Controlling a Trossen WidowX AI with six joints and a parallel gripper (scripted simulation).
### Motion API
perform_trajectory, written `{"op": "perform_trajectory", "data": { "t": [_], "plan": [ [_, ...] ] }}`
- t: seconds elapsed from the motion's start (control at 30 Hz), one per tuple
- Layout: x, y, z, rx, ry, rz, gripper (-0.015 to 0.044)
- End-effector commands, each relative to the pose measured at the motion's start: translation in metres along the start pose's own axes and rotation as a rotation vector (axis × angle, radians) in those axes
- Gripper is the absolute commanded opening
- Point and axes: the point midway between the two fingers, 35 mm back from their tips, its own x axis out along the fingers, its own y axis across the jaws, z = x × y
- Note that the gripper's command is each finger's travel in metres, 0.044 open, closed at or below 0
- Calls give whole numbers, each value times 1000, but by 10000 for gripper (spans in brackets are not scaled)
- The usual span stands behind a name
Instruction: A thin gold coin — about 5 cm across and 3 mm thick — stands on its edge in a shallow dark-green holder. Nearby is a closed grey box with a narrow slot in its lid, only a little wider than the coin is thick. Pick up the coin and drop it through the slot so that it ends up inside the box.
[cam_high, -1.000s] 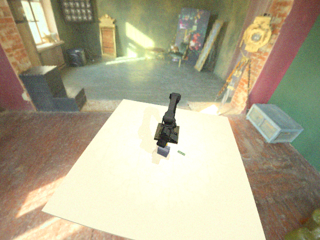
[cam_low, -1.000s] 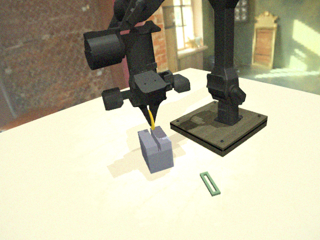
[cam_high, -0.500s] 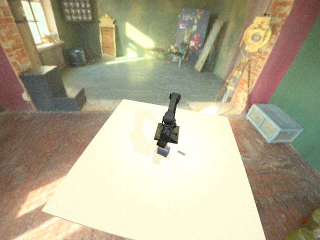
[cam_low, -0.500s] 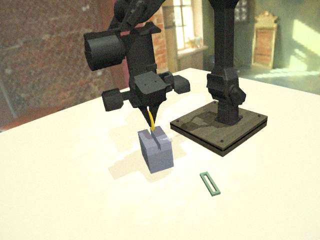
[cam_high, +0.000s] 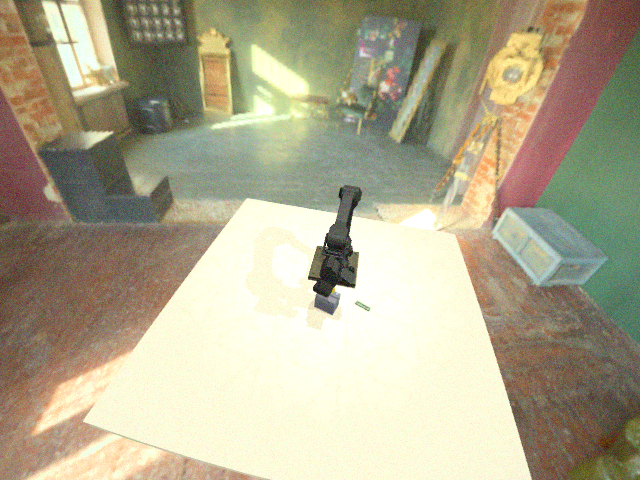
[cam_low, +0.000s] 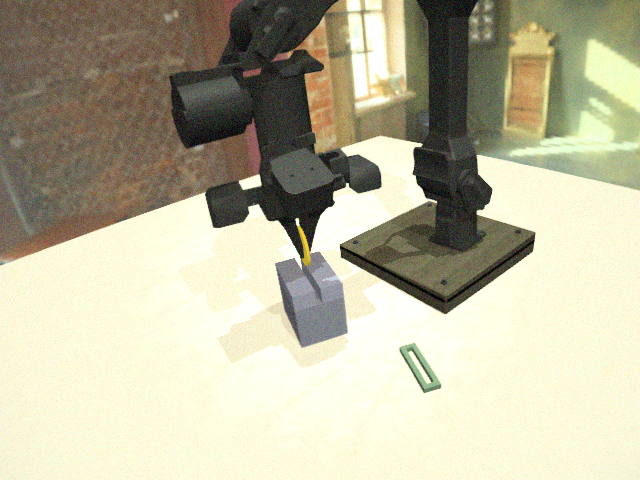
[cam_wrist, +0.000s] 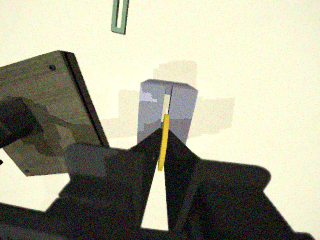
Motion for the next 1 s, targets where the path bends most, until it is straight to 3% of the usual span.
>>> {"op": "perform_trajectory", "data": {
  "t": [0.0,0.73,0.93,0.97],
  "plan": [
    [3,1,0,-1,1,5,0],
    [12,1,0,-4,1,5,0],
    [9,0,0,-1,0,0,157],
    [9,0,0,-1,0,0,161]
  ]
}}
